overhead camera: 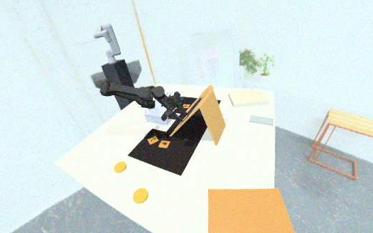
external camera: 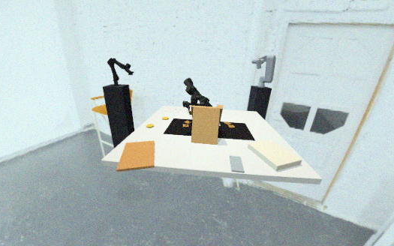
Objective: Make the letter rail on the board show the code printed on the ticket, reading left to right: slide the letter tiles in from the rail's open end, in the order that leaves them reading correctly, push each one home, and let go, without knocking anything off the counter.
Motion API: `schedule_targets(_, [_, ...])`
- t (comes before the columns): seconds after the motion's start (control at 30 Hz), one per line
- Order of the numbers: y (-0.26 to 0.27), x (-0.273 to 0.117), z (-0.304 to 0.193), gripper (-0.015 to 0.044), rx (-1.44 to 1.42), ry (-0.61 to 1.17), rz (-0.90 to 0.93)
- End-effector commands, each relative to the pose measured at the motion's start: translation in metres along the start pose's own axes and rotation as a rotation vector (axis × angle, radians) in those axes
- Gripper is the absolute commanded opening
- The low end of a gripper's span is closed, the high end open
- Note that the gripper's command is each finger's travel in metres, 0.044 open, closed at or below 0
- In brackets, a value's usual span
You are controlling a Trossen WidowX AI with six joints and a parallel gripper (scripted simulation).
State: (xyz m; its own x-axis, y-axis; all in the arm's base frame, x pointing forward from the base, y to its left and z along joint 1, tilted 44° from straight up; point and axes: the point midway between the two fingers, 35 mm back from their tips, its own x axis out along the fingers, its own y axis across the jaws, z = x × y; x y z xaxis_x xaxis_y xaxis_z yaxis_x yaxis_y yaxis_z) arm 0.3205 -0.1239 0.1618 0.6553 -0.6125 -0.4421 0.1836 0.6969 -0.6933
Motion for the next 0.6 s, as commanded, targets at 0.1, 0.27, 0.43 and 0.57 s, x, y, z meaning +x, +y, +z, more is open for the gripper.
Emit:
schedule_targets(0.1, [0.0029, 0.0002, -0.0005, 0.0, 0.004, 0.002, -0.005])
schedule_targets(0.27, [0.0054, 0.0003, -0.0004, 0.0, 0.004, 0.002, -0.005])
schedule_targets(0.43, [0.008, 0.0004, -0.0004, 0.0, 0.004, 0.002, -0.005])
schedule_targets(0.57, [0.01, 0.0004, -0.0004, 0.0, 0.004, 0.002, -0.005])
